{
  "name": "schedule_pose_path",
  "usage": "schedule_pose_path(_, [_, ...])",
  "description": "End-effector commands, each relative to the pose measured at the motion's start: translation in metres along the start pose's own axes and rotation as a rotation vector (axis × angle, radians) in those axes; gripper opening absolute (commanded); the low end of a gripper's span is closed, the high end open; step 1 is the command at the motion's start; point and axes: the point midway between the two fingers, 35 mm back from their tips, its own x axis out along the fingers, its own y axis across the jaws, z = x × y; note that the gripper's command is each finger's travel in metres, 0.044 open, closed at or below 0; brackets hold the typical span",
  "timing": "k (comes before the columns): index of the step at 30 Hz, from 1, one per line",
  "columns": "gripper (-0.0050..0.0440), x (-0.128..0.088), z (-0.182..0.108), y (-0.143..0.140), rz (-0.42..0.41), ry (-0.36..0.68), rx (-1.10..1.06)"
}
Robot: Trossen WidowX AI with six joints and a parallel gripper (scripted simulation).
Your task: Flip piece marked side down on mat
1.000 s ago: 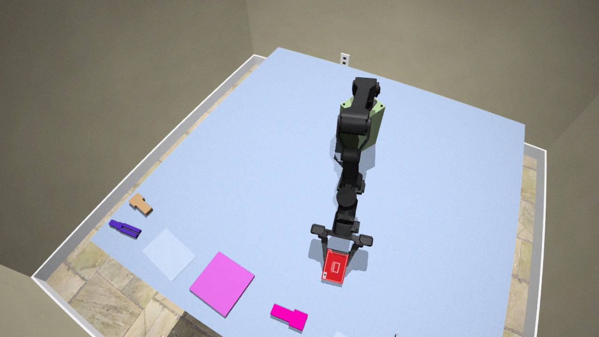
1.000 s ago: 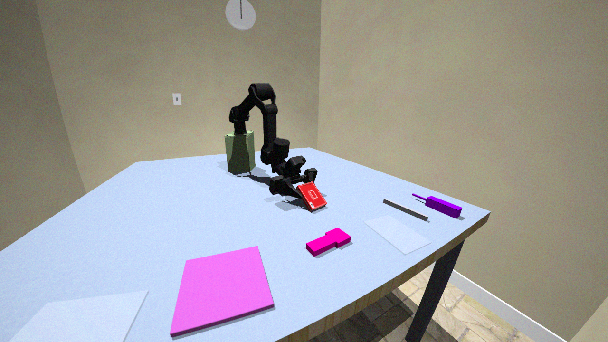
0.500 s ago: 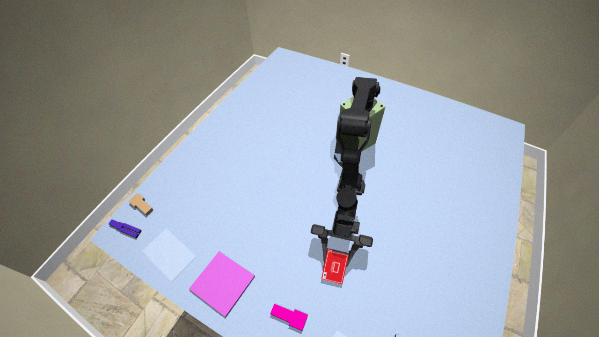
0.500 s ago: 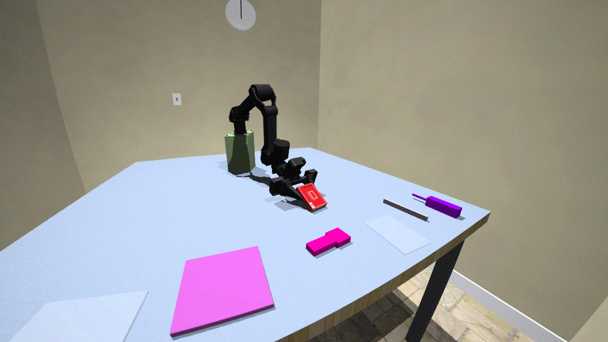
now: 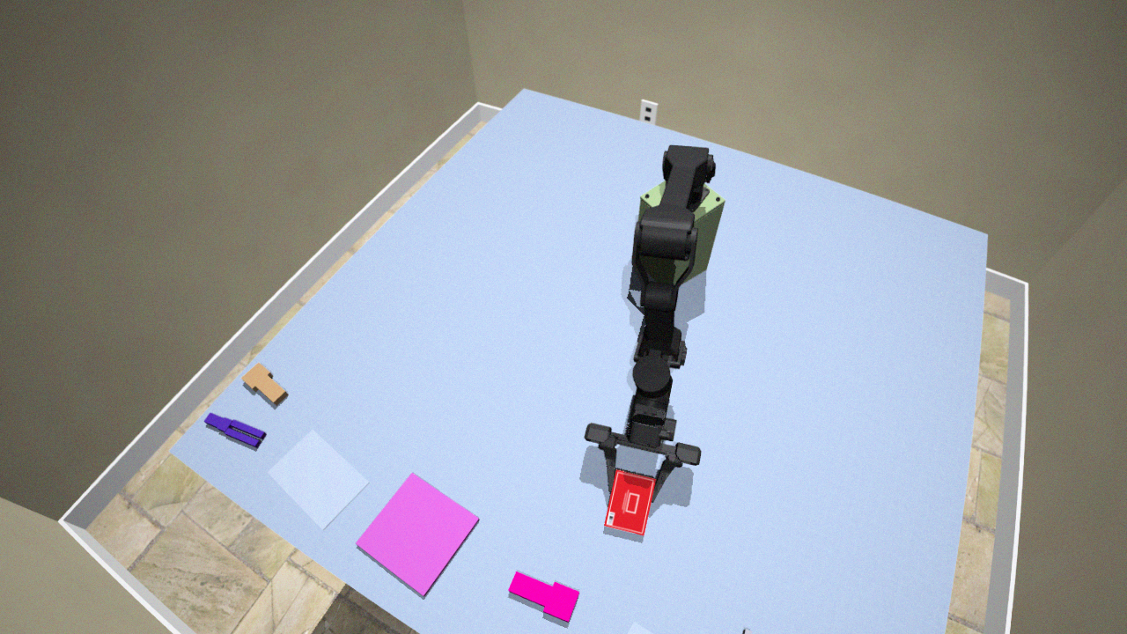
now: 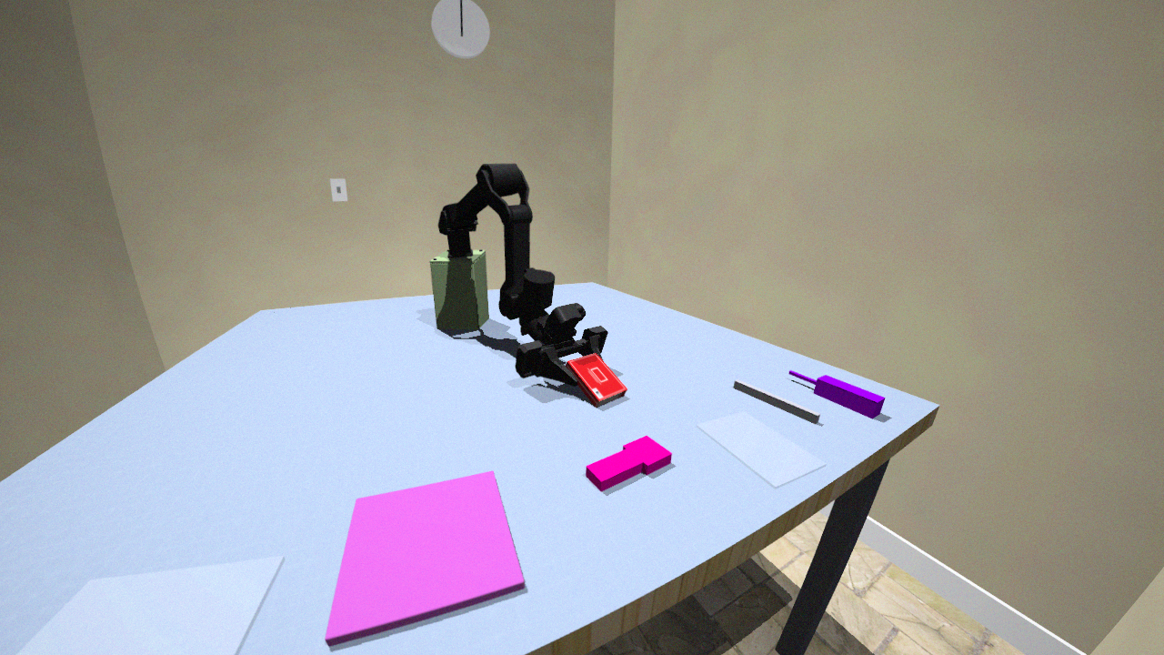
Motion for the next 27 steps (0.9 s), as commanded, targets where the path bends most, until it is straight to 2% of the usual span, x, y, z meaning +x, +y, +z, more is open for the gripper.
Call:
schedule_pose_path(1, [0.0000, 0.0012, -0.0042, 0.0000, 0.003, 0.006, -0.001])
schedule_pose_path(27, [0.0000, 0.0043, -0.0140, 0.0000, -0.001, 0.010, 0.000])
